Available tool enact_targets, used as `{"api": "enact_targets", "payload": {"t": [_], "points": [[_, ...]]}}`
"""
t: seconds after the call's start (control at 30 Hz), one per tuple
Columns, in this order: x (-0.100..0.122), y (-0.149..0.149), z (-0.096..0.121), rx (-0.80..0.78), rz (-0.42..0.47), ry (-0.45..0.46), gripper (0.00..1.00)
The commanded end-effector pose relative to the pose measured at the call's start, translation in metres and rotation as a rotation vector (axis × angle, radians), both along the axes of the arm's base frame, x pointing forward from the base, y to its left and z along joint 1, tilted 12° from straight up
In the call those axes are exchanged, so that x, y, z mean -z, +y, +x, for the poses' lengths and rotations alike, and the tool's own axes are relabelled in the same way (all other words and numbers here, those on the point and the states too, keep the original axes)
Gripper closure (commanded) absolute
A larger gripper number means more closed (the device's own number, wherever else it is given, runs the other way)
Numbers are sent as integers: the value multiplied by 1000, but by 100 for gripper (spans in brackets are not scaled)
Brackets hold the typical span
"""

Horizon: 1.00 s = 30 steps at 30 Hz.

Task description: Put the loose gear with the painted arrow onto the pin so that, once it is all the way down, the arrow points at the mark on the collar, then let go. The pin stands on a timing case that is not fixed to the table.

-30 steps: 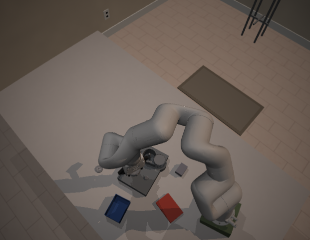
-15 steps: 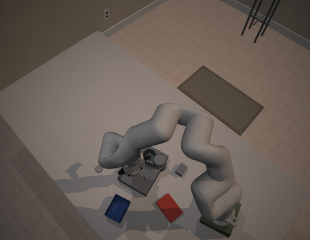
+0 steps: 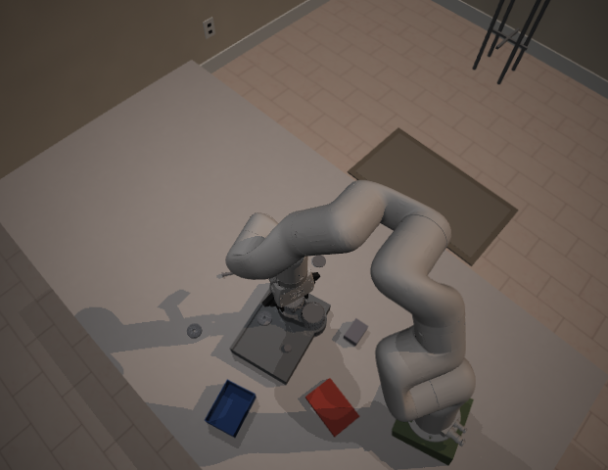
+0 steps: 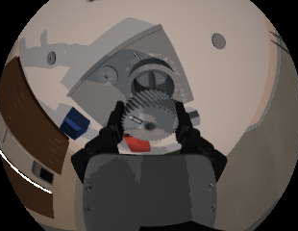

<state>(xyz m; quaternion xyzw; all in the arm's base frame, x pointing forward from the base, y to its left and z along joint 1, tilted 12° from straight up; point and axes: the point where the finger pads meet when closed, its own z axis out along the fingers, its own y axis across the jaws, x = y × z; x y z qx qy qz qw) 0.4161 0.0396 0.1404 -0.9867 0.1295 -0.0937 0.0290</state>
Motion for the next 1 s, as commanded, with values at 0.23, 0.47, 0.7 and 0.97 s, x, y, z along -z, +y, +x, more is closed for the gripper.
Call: {"api": "enact_targets", "payload": {"t": [0.23,0.47,0.7,0.97], "points": [[-1,-9,4,-4,27,-5,100],[-1,-9,4,56,39,-3,100],[-2,-9,4,132,54,1,100],[-2,-9,4,312,90,10,100]]}}
